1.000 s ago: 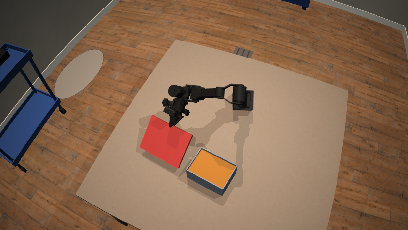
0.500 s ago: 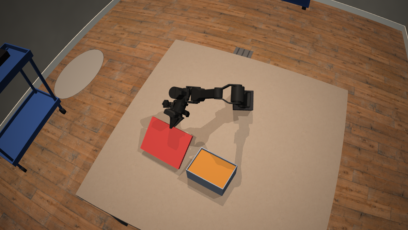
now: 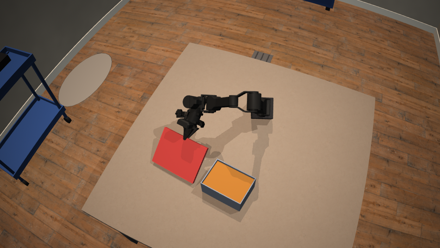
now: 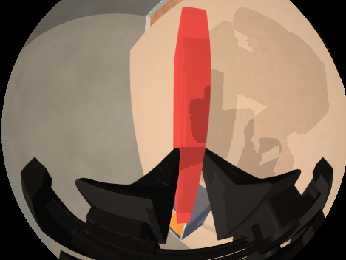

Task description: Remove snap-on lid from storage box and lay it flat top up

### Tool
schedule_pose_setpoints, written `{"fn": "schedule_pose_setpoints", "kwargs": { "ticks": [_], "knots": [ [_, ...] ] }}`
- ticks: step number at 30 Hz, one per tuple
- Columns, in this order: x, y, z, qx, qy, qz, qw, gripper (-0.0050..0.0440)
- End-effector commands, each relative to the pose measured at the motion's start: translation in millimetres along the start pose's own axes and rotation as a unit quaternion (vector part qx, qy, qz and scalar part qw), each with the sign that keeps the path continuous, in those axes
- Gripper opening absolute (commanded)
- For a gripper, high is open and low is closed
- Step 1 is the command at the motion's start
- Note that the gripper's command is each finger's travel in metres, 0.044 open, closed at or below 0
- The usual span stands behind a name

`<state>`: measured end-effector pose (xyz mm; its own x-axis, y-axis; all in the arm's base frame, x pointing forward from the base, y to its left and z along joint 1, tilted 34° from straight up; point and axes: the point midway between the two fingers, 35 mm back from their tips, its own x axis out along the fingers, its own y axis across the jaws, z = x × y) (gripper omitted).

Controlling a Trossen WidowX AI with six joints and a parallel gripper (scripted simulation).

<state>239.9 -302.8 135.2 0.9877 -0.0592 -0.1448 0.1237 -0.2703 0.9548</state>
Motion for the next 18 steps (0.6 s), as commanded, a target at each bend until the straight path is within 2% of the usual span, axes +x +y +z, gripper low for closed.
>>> {"fn": "schedule_pose_setpoints", "kwargs": {
  "ticks": [1,18],
  "knots": [
    [2.7,-4.8,0.6,0.004,-0.002,-0.001,1.000,-0.0050],
    [11.4,-15.2,0.6,0.004,-0.002,-0.001,1.000,-0.0050]
  ]
}}
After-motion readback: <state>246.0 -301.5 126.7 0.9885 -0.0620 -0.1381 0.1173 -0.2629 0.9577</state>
